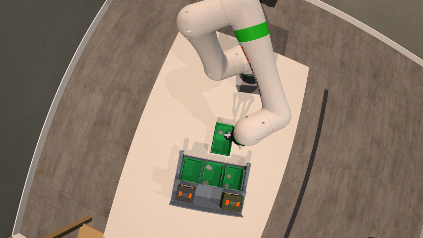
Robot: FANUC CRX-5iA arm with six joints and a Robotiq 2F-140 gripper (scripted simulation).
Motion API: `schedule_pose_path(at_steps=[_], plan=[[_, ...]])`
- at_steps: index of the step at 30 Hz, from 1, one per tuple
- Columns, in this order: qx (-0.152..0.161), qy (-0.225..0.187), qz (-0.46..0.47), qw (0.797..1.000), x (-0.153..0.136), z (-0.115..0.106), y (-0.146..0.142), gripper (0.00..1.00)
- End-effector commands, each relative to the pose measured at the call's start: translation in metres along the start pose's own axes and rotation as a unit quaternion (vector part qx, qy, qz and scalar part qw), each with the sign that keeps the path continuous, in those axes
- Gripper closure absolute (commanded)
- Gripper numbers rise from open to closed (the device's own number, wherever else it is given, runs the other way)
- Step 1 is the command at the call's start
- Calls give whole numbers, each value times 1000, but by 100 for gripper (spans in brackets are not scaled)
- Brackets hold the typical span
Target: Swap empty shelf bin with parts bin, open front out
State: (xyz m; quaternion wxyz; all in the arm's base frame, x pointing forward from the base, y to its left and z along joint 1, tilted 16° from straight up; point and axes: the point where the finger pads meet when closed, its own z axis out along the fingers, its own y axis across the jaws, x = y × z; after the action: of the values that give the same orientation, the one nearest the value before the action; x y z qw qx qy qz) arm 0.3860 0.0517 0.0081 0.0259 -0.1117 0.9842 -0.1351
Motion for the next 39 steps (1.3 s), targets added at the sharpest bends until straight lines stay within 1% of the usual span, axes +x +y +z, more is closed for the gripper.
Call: schedule_pose_path(at_steps=[1, 21, 39], plan=[[0, -1, 0, 1000, -1, -5, 0, 76], [0, -1, 0, 1000, -1, -36, 0, 76], [0, -1, 0, 1000, -1, -51, 0, 76]])
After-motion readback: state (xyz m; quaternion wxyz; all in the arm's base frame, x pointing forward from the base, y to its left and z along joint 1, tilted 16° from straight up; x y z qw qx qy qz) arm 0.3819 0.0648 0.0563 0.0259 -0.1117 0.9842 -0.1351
